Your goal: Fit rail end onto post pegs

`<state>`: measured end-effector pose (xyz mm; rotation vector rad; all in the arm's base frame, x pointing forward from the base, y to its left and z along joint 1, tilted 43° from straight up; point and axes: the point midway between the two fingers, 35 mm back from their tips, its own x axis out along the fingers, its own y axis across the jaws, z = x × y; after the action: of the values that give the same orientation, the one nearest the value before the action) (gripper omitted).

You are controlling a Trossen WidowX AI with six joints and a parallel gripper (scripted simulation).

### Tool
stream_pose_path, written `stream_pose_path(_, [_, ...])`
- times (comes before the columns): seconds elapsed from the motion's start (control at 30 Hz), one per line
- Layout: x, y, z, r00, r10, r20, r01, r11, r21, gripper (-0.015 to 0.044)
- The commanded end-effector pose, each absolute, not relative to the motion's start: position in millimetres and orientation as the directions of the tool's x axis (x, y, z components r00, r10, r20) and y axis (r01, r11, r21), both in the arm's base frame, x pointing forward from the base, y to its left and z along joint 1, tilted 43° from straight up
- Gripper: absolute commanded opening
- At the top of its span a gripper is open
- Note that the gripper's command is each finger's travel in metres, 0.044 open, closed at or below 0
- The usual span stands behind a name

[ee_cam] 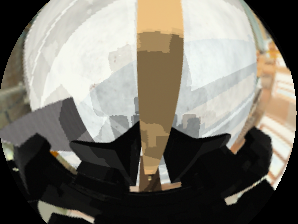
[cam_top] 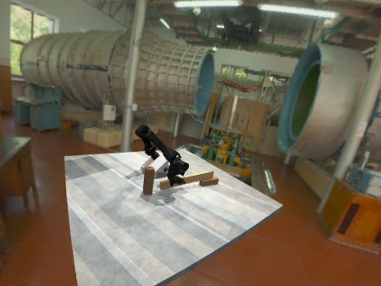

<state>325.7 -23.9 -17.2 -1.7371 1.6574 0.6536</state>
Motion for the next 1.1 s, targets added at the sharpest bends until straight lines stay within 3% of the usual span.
stream_pose_path(0.0, [329, -18, -13, 0.092, -0.668, -0.739, -0.993, -0.005, -0.119, 0.0000])
stream_pose_path(1.07, [328, -7, -1, 0.092, -0.667, -0.739, -0.993, -0.005, -0.119, 0.0000])
